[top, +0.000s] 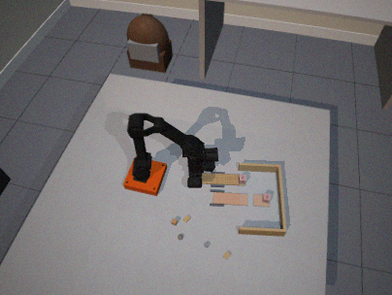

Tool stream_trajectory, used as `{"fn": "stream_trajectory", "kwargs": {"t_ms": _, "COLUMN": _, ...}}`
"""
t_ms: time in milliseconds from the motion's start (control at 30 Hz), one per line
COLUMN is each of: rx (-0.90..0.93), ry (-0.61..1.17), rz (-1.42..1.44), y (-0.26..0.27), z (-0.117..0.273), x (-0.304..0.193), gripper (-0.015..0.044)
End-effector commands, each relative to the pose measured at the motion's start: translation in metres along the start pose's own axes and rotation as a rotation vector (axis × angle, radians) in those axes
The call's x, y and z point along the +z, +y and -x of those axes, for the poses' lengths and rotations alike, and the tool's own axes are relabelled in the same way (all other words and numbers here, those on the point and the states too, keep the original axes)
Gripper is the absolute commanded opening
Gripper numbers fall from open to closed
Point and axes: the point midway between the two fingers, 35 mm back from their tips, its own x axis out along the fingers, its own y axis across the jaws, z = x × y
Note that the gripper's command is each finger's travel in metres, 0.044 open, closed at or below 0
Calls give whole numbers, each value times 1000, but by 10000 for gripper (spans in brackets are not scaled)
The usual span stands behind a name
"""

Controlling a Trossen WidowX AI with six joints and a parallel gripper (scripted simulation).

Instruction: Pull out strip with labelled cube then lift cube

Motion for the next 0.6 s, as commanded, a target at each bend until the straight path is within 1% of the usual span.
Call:
{"fn": "stream_trajectory", "kwargs": {"t_ms": 0, "rx": -2, "ry": 34, "rz": -5, "y": 0, "z": -6, "x": -15, "gripper": 0}}
{"fn": "stream_trajectory", "kwargs": {"t_ms": 567, "rx": -2, "ry": 36, "rz": -5, "y": 1, "z": -5, "x": -40, "gripper": 0}}
